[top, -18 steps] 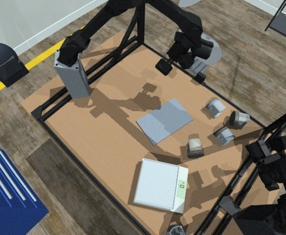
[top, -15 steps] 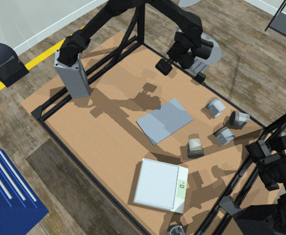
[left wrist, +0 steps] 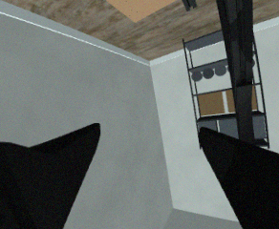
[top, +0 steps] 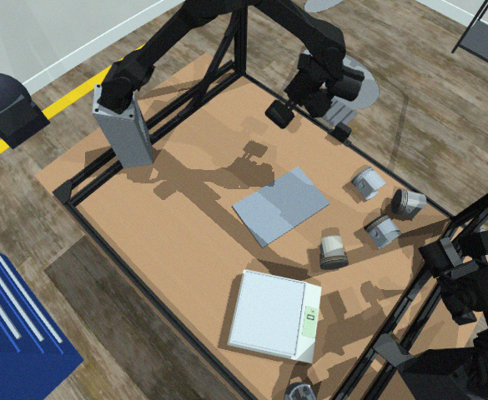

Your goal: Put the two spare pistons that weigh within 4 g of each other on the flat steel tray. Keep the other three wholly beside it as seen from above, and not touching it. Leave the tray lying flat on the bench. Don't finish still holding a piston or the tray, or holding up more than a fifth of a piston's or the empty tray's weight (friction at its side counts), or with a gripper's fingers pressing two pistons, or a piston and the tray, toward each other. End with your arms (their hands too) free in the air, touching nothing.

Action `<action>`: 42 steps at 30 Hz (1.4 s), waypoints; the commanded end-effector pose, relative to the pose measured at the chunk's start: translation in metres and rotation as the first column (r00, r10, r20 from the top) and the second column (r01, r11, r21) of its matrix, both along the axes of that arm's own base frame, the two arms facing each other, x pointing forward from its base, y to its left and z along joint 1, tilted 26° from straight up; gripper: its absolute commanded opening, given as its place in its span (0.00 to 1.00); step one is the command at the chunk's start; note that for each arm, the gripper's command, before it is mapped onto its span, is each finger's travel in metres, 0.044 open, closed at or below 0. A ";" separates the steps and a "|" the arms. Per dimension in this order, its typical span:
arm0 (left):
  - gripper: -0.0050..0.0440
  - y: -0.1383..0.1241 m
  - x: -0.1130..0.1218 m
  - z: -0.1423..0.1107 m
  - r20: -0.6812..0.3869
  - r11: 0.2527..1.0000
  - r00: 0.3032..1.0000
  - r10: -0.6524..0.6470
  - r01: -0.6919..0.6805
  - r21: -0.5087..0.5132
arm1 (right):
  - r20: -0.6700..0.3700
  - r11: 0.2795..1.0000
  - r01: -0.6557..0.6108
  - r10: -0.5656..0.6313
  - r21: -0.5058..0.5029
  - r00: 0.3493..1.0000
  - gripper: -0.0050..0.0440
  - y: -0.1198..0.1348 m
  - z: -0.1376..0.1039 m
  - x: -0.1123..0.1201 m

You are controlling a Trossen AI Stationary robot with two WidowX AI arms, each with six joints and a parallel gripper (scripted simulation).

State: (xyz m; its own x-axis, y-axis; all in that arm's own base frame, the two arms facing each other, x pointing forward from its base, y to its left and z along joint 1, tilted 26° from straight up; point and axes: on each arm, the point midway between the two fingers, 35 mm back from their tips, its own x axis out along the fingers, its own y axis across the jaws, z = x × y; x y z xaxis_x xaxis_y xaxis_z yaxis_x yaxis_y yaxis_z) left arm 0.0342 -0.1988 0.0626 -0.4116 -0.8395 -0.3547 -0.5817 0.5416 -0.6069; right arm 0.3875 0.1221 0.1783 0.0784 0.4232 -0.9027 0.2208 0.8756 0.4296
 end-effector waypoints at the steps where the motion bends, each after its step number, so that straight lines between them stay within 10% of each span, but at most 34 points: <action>1: 0.87 -0.001 0.010 -0.002 0.050 1.000 0.999 0.001 -0.001 -0.001 | 0.048 1.000 -0.011 0.011 -0.012 0.999 1.00 -0.005 0.005 -0.007; 18: 0.87 -0.004 0.055 -0.002 0.435 1.000 0.900 0.003 0.001 -0.011 | 0.409 0.990 -0.047 0.098 -0.132 0.907 1.00 -0.042 0.014 -0.067; 42: 0.87 0.003 0.104 0.017 0.859 0.999 0.511 -0.026 -0.008 0.035 | 0.796 0.946 0.075 0.222 -0.316 0.563 1.00 -0.080 -0.025 -0.129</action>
State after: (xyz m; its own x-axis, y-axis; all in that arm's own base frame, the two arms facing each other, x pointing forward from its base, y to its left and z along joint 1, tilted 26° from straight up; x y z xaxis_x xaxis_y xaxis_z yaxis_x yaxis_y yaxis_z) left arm 0.1286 -0.1979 0.0740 0.0529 -0.8249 -0.5628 0.1589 0.5634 -0.8108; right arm 0.2660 0.0468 0.1652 0.7850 0.2250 -0.5772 -0.1643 0.9740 0.1562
